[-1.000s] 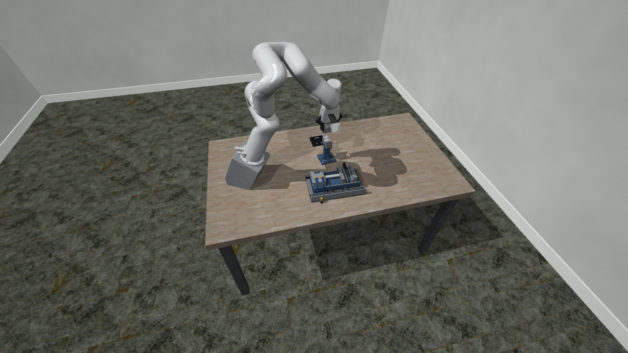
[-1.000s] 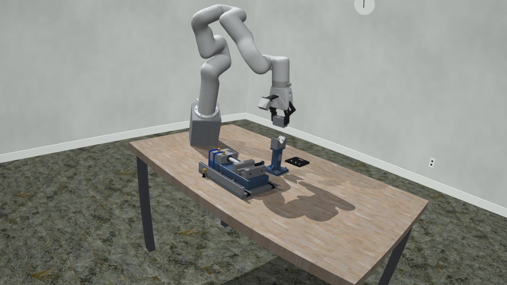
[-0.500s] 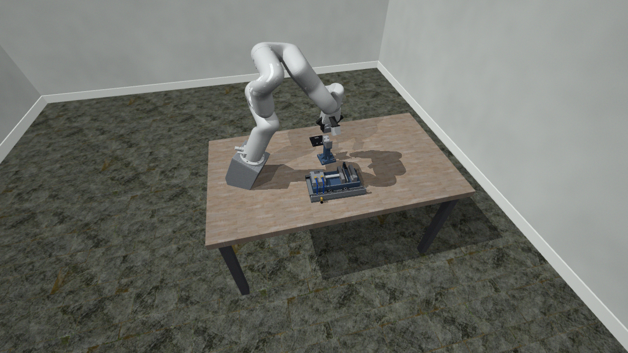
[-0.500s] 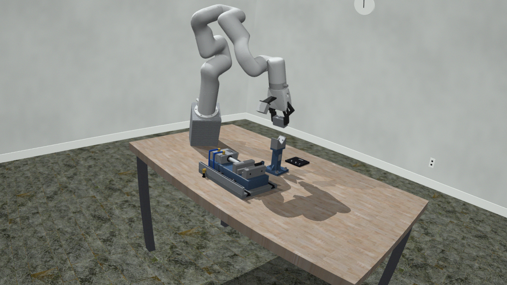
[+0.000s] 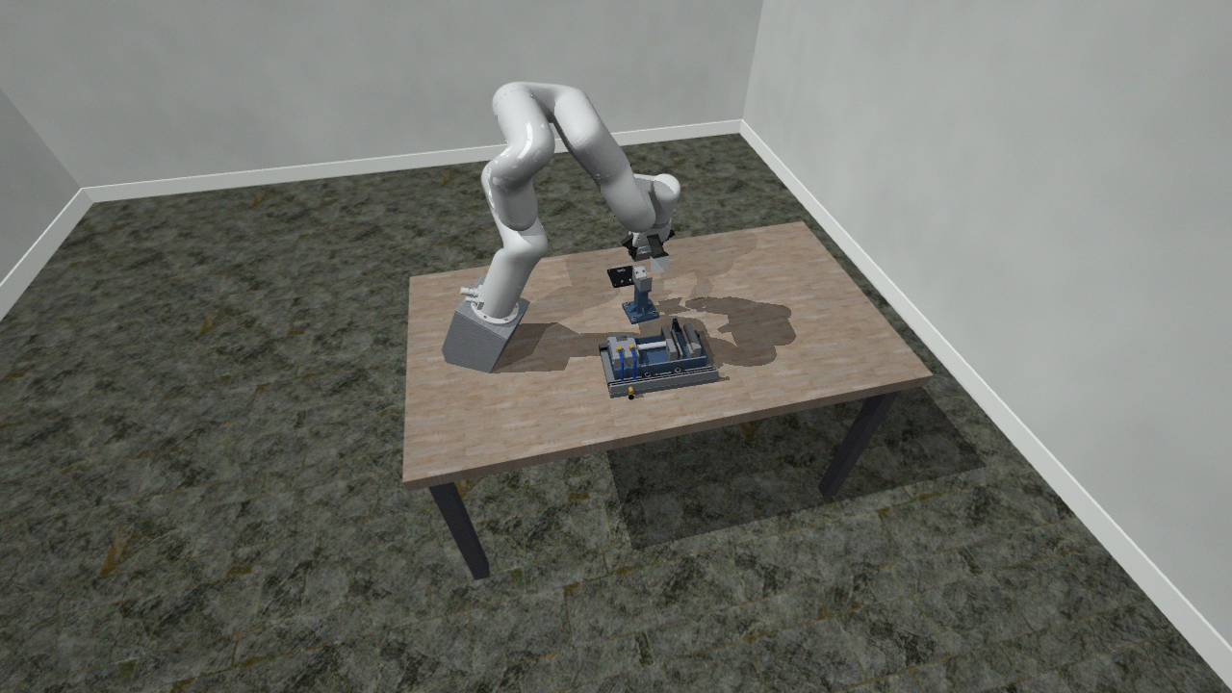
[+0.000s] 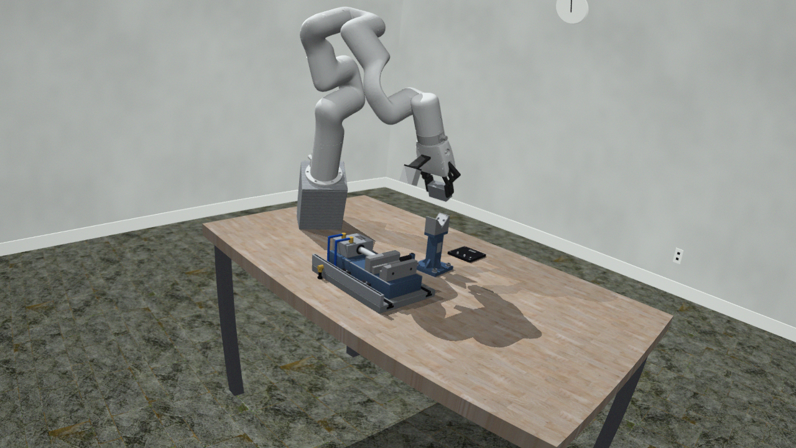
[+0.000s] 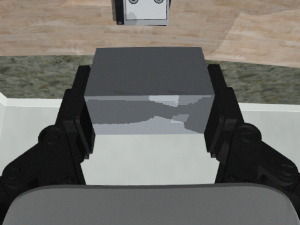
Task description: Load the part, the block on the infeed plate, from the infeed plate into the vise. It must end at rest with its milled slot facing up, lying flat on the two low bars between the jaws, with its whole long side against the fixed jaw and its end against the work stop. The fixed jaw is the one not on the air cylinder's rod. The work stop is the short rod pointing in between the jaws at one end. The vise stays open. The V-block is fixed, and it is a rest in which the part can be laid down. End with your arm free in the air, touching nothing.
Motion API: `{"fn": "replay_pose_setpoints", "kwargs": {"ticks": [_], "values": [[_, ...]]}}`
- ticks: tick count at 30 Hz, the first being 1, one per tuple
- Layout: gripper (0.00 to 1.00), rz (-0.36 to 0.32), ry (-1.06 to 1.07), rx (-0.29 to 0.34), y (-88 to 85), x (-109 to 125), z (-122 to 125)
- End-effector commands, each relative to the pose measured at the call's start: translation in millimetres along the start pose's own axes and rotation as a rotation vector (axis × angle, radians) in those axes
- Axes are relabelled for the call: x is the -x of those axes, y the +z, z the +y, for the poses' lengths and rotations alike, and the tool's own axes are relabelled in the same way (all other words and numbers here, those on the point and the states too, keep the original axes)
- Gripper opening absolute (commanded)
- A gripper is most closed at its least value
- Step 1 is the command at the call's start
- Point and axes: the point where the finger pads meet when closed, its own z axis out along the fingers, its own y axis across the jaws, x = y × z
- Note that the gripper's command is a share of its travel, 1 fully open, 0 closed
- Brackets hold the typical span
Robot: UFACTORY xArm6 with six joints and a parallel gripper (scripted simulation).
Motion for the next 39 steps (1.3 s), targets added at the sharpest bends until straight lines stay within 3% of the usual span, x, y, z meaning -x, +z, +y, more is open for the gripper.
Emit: {"fn": "replay_pose_setpoints", "kwargs": {"ticks": [1,20,39], "values": [[0.0,-0.043,-0.002,-0.002,-1.0,-0.1,-1.3],[0.0,-0.214,-0.002,-0.001,-0.6,-2.2,-1.1],[0.0,-0.332,-0.002,-0.002,-0.3,-3.4,-1.2]]}}
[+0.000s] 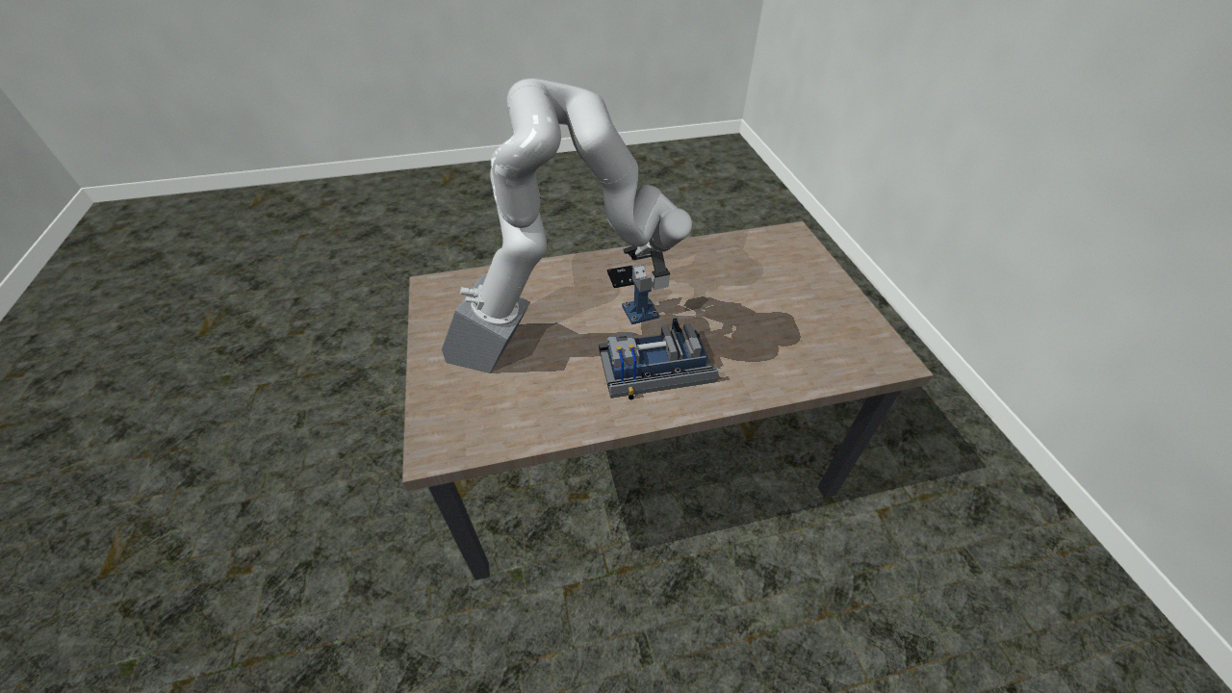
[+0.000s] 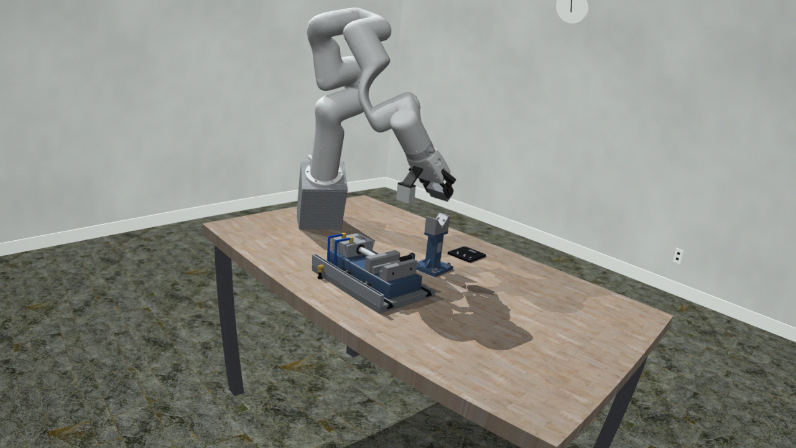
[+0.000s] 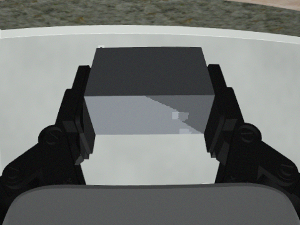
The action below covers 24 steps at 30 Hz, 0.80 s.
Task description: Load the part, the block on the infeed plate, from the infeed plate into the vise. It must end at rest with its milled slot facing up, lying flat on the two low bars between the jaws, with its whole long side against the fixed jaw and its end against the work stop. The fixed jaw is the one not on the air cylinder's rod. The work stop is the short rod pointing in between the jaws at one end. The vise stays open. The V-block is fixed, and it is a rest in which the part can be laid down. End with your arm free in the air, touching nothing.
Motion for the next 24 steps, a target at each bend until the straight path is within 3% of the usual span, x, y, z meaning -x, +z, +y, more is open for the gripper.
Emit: {"fn": "replay_pose_setpoints", "kwargs": {"ticks": [1,24], "values": [[0.0,-0.01,-0.003,-0.003,-0.8,0.5,-1.2],[0.0,-0.057,-0.003,-0.003,-0.8,0.0,-1.2]]}}
